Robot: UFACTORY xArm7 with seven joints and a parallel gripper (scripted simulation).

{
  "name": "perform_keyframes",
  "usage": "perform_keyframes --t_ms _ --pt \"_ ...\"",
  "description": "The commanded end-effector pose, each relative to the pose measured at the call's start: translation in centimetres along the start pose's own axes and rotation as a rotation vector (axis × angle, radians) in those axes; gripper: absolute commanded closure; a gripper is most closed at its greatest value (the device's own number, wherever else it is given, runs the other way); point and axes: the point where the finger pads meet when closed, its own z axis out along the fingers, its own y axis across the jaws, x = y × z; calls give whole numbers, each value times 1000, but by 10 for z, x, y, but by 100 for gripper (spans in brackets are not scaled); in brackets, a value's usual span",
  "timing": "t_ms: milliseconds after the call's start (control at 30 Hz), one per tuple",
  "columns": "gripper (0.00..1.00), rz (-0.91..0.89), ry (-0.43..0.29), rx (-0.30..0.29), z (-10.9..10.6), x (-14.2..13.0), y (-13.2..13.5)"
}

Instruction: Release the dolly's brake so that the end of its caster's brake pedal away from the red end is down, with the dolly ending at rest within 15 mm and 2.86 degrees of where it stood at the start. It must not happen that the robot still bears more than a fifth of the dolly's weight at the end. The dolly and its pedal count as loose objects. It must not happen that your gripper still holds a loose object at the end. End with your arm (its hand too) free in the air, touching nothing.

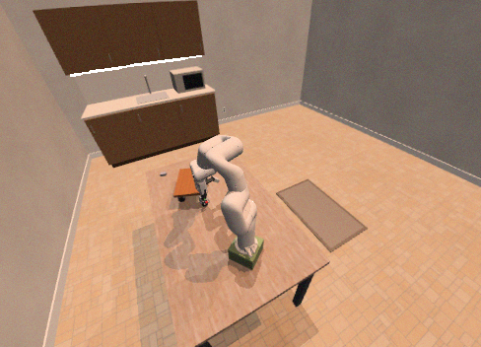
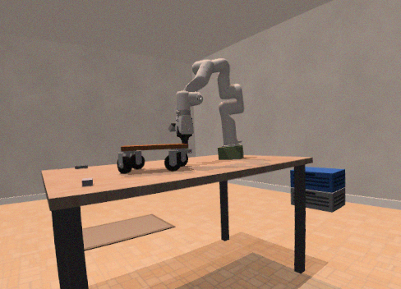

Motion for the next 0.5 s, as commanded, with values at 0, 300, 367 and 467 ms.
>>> perform_keyframes --t_ms 0,300,367,467 --pt "100 0 -1 5 2 0 -2" --pt "100 0 -1 5 5 0 -2" --pt "100 0 -1 5 5 0 -2" --pt "100 0 -1 5 5 0 -2"
